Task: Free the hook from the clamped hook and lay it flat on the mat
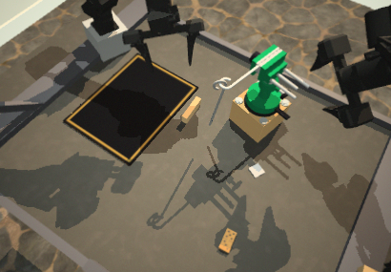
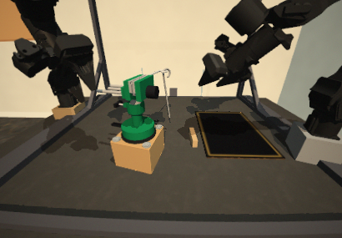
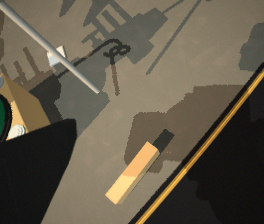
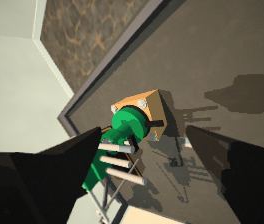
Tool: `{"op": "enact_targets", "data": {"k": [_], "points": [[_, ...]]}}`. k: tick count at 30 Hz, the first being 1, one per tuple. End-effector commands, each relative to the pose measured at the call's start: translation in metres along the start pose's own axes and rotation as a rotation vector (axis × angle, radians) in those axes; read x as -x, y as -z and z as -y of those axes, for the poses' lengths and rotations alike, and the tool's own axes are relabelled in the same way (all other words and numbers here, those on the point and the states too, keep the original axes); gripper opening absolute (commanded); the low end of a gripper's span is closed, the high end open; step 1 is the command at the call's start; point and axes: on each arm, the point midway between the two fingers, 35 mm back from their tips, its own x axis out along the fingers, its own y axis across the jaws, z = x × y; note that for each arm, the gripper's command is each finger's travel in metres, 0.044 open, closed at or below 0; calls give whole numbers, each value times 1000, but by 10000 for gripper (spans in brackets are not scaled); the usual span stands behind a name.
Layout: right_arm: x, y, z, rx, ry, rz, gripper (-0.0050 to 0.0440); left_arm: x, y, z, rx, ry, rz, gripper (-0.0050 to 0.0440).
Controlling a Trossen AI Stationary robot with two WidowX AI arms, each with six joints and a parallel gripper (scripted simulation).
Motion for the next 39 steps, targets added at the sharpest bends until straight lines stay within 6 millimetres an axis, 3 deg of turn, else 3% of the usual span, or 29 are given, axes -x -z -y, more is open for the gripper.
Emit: {"op": "enact_targets", "data": {"k": [1, 3, 9, 16, 18, 21, 27, 31, 39], "points": [[11, 7, -12, 142, -91, 1, 440, 3, -17, -3, 0, -46, 45, 440], [17, 13, -24, 354, -190, 18, 440, 4, -34, -4, 6, -84, 97, 440], [31, 32, -44, 730, -376, 79, 440, 13, -75, -3, 41, -164, 233, 440], [35, 73, -51, 1201, -558, 143, 440, 45, -112, -6, 138, -279, 421, 440], [35, 73, -51, 1201, -558, 143, 440, 45, -112, -6, 138, -279, 421, 440], [31, 106, -46, 1479, -661, 172, 440, 75, -128, -10, 224, -353, 555, 440], [29, 146, -35, 1855, -819, 245, 440, 116, -144, -11, 345, -421, 743, 440], [29, 155, -31, 1924, -854, 264, 440, 126, -146, -11, 373, -431, 787, 440], [29, 155, -31, 1924, -854, 264, 440, 119, -147, -16, 380, -448, 784, 440]]}}
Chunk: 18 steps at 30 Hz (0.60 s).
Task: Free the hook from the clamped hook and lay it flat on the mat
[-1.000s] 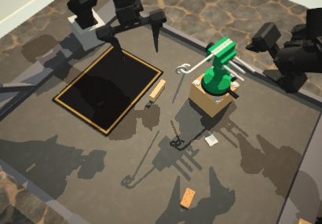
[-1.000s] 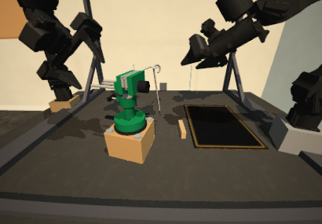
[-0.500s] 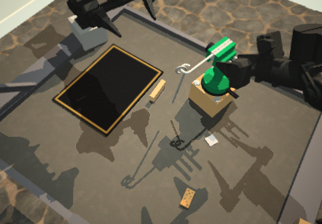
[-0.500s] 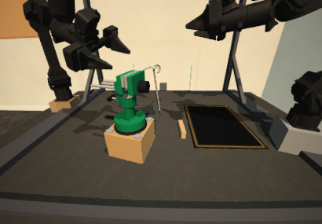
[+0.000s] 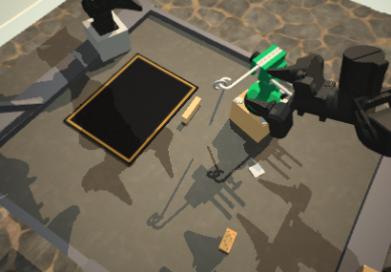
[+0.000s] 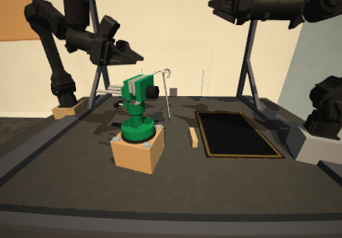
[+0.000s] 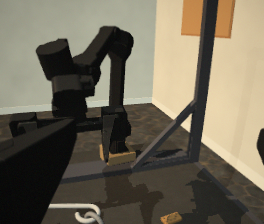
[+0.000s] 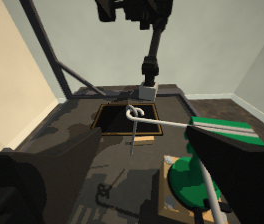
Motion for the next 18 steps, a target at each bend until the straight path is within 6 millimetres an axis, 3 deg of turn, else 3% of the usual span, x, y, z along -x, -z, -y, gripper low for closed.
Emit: {"op": "enact_targets", "data": {"k": [1, 9, 11, 14, 18], "points": [[3, -5, -3, 19, -4, 16, 440, -10, 4, -3, 8, -29, 3, 440], [3, -5, -3, 19, -4, 16, 440, -69, 58, -15, 9, -209, -12, 440], [3, -5, -3, 19, -4, 16, 440, -79, 73, -17, 8, -251, -15, 440], [3, -5, -3, 19, -4, 16, 440, -83, 79, -18, 10, -271, -8, 440], [3, -5, -3, 19, -4, 16, 440, -98, 118, -21, 9, -367, -14, 440]]}}
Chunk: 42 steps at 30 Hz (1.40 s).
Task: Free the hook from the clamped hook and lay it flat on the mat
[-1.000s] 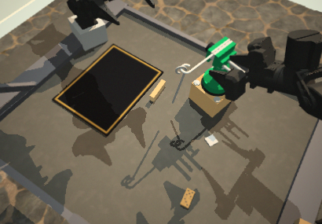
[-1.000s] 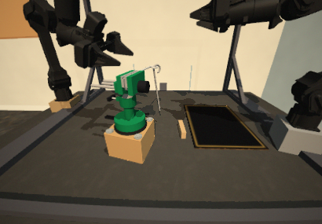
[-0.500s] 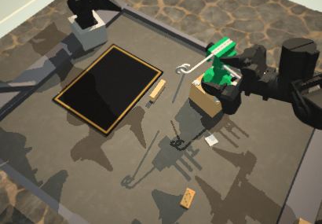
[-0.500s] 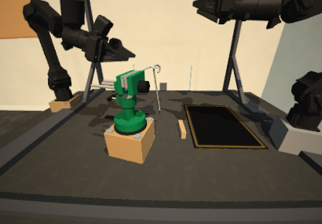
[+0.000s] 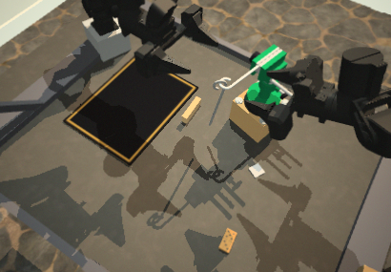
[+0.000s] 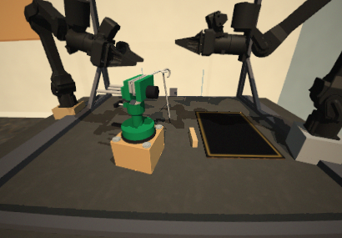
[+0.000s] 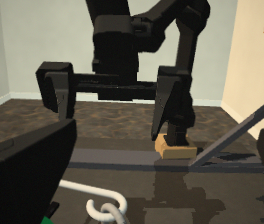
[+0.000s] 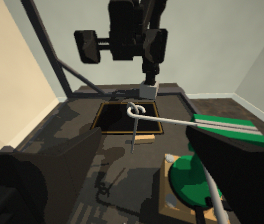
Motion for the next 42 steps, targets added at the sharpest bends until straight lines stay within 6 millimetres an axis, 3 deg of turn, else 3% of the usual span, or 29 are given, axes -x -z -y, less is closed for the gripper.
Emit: {"op": "enact_targets", "data": {"k": [1, 10, 12, 17, 29, 42], "points": [[4, -9, -1, 18, 0, 22, 440, -11, 39, 2, -3, -83, -17, 440], [4, -9, -1, 18, 0, 22, 440, -10, 120, -5, -9, -266, -26, 440], [4, -9, -1, 18, 0, 22, 440, -10, 120, -5, -9, -266, -26, 440], [4, -9, -1, 18, 0, 22, 440, 0, 151, -11, -8, -338, -24, 440], [4, -9, -1, 18, 0, 22, 440, -6, 153, -13, -8, -341, -23, 440], [4, -9, -1, 18, 0, 22, 440, -27, 153, -19, -8, -342, -22, 440]]}}
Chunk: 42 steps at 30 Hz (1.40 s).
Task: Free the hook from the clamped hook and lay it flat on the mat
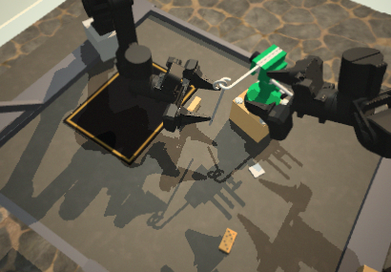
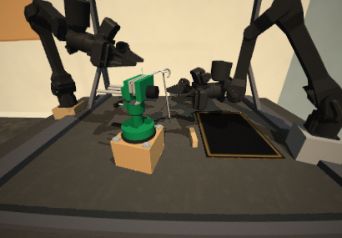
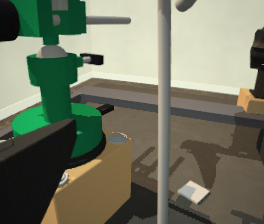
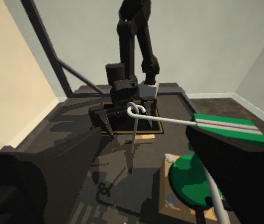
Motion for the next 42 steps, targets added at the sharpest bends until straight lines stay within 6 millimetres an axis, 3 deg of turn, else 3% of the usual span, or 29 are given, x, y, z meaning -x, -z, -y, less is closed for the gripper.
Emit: {"op": "enact_targets", "data": {"k": [1, 28, 36, 38, 42], "points": [[4, -10, -1, 18, 0, 24, 440, -9, -6, 2, 16, 0, 12, 440], [4, -10, -1, 18, 0, 24, 440, -41, -7, 0, 16, 0, 15, 440], [4, -10, -1, 18, 0, 24, 440, -41, -7, 0, 16, 0, 15, 248], [4, -10, -1, 18, 0, 24, 440, -41, -7, 0, 16, 0, 15, 248], [4, -10, -1, 18, 0, 24, 440, -41, -7, 0, 16, 0, 15, 152]]}}
